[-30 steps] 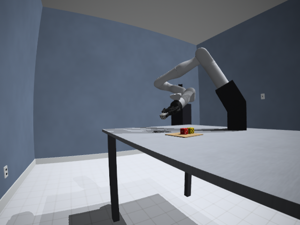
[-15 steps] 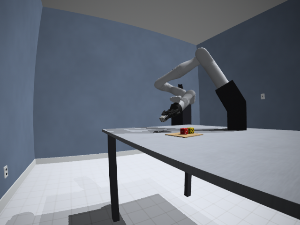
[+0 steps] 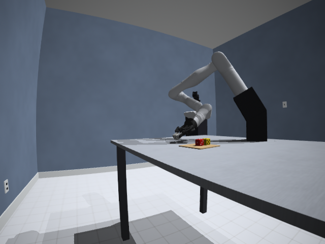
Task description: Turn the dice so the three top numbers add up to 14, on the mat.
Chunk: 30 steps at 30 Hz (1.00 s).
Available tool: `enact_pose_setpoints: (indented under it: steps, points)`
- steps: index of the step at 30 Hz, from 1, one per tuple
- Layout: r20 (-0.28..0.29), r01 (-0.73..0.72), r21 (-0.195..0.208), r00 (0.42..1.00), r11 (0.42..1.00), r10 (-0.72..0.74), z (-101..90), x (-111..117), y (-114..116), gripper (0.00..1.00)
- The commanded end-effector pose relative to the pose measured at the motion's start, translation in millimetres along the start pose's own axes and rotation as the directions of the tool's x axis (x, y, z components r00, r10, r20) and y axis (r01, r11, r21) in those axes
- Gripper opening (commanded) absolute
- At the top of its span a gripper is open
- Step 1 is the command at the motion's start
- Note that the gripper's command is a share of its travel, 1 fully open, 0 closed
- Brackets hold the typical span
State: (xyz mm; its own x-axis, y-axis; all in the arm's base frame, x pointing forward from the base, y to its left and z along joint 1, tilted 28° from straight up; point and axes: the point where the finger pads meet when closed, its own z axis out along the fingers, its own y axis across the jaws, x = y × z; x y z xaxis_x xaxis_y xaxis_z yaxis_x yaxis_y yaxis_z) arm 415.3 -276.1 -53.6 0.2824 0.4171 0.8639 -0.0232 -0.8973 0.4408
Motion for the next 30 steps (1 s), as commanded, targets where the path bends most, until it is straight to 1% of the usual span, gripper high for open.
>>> enact_pose_setpoints:
  steps: [1, 8, 30]
  points:
    - [-0.005, -0.005, 0.010, 1.000, 1.000, 0.005, 3.6, -6.3, -4.5, 0.26]
    - [-0.005, -0.005, 0.010, 1.000, 1.000, 0.005, 5.3, -9.4, -4.5, 0.26]
    - [-0.005, -0.005, 0.010, 1.000, 1.000, 0.005, 5.3, -9.5, -4.5, 0.26]
